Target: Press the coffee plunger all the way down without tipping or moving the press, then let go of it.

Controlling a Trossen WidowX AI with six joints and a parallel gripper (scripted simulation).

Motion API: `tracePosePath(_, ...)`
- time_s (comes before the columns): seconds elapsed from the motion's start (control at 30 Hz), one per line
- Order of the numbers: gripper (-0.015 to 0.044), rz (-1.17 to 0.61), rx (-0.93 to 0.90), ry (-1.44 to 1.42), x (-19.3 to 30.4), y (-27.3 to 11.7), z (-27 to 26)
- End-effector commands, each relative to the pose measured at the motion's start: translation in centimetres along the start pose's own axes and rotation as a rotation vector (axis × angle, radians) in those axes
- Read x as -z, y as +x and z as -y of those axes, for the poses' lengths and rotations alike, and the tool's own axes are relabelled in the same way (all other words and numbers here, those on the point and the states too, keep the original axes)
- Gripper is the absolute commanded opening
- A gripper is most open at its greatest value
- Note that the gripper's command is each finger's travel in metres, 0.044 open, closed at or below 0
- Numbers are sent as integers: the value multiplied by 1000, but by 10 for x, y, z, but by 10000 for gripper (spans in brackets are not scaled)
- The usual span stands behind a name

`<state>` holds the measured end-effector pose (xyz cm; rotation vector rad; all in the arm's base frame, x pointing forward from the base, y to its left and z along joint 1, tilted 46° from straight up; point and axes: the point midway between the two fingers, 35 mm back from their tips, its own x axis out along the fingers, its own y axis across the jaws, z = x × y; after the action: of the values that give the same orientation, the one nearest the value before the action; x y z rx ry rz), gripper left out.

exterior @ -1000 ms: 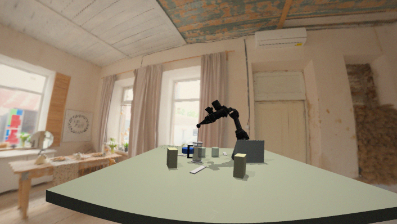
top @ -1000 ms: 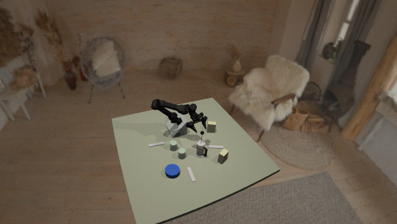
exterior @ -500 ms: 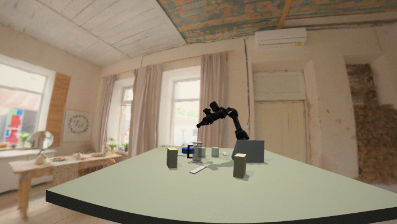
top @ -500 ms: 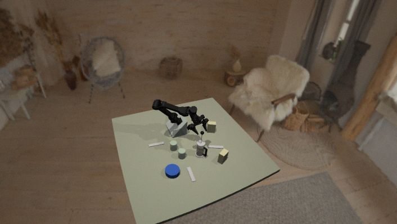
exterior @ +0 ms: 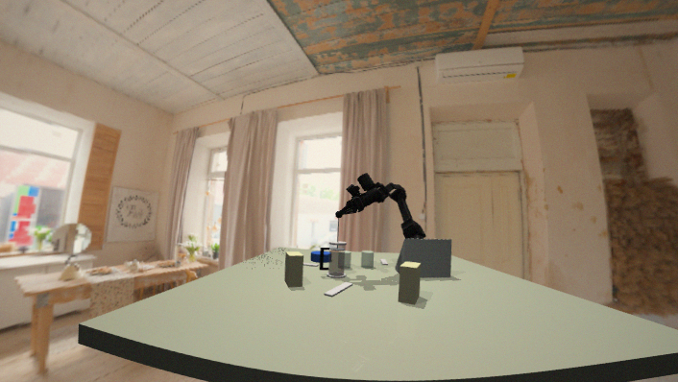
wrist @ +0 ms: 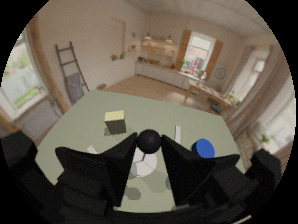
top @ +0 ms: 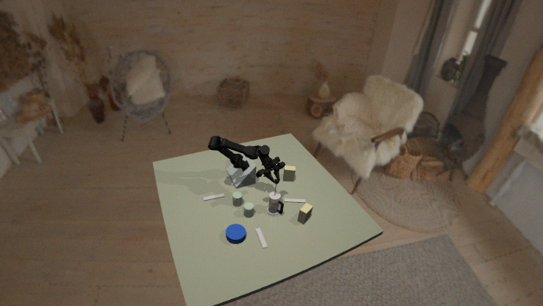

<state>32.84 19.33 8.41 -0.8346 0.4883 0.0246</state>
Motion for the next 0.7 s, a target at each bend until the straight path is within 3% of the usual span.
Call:
tracePosePath(0.0, 127, 2, -1, -3, -1, 0, 0)
tracePosePath(0.67, 127, -1, -3, -2, 19, 17, -3)
